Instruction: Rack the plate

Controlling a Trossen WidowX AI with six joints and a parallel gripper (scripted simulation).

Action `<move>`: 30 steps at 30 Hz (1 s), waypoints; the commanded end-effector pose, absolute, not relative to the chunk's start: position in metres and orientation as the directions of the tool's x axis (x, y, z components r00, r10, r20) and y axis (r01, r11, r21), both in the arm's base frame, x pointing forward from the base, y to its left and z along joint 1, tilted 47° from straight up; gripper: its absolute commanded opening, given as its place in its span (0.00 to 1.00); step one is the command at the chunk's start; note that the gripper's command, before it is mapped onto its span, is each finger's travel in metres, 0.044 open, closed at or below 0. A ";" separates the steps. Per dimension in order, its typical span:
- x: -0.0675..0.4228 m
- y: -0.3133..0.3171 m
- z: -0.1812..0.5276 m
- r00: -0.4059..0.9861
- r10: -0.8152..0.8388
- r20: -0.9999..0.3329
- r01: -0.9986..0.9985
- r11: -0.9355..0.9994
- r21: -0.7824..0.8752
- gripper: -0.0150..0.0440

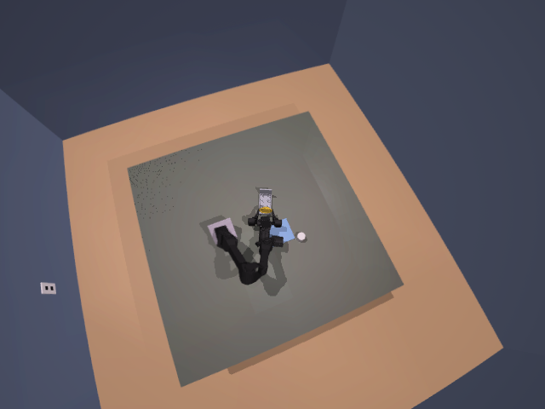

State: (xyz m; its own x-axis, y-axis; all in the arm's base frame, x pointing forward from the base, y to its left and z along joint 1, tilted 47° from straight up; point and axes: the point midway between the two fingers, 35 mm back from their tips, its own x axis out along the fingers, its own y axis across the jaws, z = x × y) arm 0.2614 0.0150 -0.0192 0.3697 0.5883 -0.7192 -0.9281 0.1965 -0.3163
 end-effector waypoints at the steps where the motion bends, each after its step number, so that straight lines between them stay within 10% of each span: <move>1: 0.260 0.018 -0.024 0.363 0.587 -0.724 -0.931 0.199 -0.306 0.25; 30: 0.266 0.022 -0.051 0.365 0.585 -0.724 -0.930 0.198 -0.309 0.25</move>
State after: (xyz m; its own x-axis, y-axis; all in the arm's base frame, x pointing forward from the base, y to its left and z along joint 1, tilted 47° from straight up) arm 0.2665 0.0217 -0.0518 0.3646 0.5853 -0.7242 -0.9304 0.1965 -0.3095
